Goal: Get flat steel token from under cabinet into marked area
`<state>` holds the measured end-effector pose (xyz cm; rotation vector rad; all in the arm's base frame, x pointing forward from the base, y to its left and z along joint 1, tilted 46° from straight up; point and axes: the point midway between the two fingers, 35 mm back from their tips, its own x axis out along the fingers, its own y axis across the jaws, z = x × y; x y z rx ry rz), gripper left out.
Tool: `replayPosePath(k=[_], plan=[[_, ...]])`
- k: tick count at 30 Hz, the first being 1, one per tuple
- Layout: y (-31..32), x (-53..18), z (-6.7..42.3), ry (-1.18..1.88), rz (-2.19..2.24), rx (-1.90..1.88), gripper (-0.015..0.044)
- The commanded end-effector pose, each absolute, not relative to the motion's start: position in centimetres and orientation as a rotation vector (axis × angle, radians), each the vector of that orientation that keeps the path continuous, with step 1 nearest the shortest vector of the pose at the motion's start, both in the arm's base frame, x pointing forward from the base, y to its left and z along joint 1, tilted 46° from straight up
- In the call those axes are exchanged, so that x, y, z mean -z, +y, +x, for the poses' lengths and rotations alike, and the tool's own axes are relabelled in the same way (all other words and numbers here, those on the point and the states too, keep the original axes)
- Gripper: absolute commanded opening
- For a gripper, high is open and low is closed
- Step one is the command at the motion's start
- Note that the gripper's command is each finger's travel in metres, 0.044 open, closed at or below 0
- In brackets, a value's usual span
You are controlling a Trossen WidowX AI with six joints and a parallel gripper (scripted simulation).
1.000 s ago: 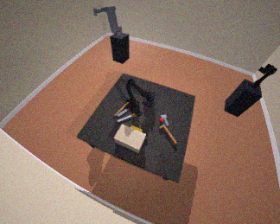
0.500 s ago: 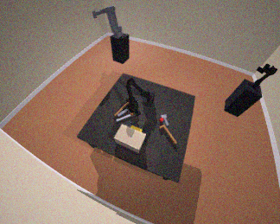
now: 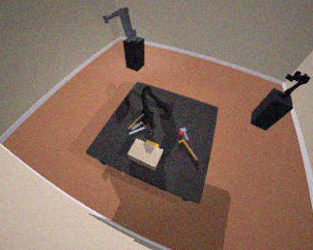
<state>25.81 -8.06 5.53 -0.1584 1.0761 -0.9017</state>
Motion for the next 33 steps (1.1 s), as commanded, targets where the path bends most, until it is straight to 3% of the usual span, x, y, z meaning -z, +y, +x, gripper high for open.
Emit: replayPosePath(k=[1,33], plan=[[-8.3,-6.4,26.0,1.058,-0.155,0.895,0.0],[-11.1,-9.2,25.5,1.056,-0.157,0.896,0.0]])
